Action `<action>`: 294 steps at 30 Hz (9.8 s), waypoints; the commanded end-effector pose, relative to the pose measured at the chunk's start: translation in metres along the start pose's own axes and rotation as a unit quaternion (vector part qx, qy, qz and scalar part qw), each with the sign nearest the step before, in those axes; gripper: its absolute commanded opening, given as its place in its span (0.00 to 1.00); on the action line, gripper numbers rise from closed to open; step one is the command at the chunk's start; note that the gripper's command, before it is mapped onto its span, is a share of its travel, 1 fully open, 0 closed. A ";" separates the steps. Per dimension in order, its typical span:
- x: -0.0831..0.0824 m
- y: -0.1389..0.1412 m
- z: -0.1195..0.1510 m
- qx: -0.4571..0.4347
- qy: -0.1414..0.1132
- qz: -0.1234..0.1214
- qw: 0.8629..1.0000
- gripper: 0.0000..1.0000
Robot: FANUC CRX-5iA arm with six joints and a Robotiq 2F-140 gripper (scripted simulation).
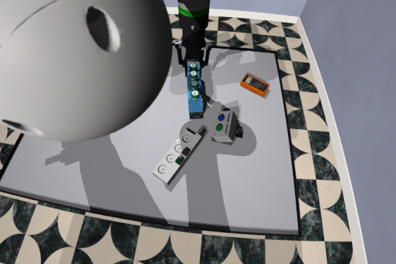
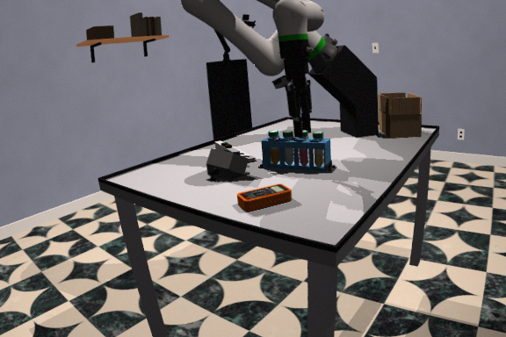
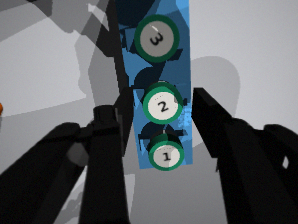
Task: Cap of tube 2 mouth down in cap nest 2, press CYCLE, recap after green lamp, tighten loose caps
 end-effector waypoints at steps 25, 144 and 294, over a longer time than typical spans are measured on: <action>0.000 0.001 0.001 0.014 0.007 -0.018 1.000 0.30; -0.045 0.017 -0.211 -0.482 0.015 -0.012 0.876 0.30; 0.012 0.021 -0.300 -0.482 0.015 -0.012 0.876 0.36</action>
Point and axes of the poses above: the point where the finger pads meet when closed, its own x axis out along the fingers, its own y axis across the jaws, z = x × y, the point moved 3 cm from there along -x, back along the fingers, and after that the axes turned 5 degrees about x, right-handed, at the moved point
